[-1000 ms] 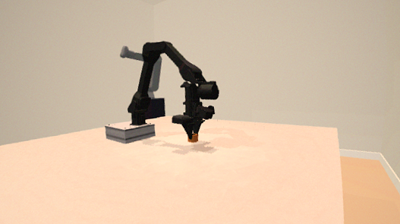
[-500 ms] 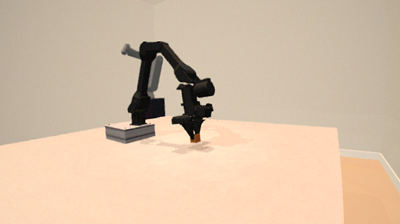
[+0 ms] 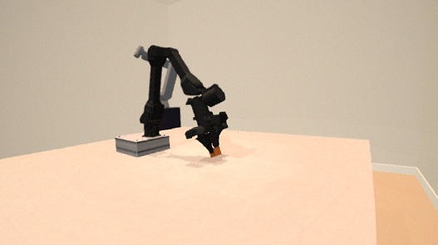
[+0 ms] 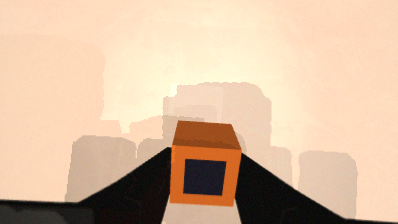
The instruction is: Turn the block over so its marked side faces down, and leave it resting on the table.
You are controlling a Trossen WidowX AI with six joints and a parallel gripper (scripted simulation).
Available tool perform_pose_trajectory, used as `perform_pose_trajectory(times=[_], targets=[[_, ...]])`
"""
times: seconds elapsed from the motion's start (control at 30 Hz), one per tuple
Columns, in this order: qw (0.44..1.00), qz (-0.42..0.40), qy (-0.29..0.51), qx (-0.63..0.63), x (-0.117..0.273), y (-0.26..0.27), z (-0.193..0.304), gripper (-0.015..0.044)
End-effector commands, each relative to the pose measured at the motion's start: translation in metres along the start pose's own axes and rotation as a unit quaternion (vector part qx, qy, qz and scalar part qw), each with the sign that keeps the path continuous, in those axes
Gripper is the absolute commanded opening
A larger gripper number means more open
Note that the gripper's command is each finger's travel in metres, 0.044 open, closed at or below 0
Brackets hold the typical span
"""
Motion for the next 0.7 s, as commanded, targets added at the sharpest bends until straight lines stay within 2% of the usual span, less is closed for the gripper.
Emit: perform_pose_trajectory(times=[0.0,0.33,0.67], targets=[[0.999,0.009,-0.034,-0.002,0.004,0.001,0.005,0.0],[0.997,0.018,-0.07,-0.003,0.005,0.002,0.012,0.0],[0.991,0.032,-0.13,-0.001,-0.02,0.004,0.018,0.0]])
Point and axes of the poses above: the point midway between the two fingers, 35 mm back from their tips, its own x axis back along the fingers, its own y axis across the jaws, z = x × y, the point moved 7 cm from there along x, back along the fingers, and after that the axes turned 13 degrees about x, right-handed, at the moved point
